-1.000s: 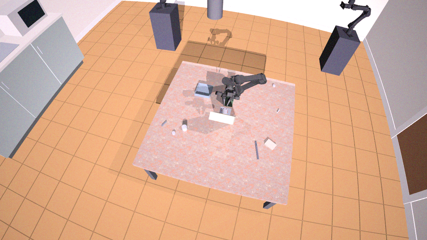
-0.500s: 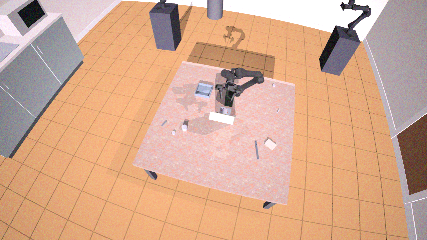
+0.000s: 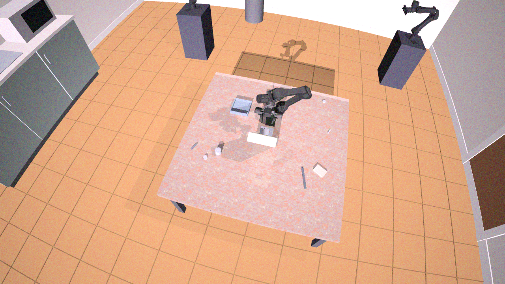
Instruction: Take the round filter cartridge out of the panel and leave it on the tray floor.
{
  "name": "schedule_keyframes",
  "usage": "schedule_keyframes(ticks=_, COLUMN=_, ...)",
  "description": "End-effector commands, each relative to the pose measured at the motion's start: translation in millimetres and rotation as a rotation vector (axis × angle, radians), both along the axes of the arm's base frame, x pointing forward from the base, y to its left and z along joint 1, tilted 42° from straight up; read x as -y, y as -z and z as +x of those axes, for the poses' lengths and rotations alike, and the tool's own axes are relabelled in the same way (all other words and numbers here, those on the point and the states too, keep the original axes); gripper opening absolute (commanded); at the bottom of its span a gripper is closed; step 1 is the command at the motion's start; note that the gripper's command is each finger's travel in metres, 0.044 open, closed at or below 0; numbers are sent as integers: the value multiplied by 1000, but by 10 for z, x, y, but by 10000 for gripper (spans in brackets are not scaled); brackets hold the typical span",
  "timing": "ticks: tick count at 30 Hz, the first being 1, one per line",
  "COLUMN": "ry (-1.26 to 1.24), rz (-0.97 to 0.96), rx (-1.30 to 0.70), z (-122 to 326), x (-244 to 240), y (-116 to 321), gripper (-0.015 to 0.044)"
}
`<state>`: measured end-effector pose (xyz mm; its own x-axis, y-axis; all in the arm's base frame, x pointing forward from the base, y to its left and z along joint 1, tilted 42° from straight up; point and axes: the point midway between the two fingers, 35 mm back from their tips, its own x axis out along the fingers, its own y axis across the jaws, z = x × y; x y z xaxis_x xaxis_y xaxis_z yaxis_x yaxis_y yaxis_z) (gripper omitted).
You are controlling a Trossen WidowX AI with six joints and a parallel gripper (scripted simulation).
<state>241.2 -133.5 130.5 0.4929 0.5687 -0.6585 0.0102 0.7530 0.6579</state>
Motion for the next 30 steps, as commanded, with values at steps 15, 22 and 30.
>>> schedule_keyframes(ticks=15, ry=-3, rz=9, rx=-21, z=110, x=-184, y=215, gripper=305)
schedule_keyframes(ticks=22, ry=-3, rz=10, rx=-19, z=162, x=-253, y=286, gripper=305)
schedule_keyframes(ticks=30, ry=-3, rz=11, rx=-18, z=207, x=-320, y=350, gripper=305)
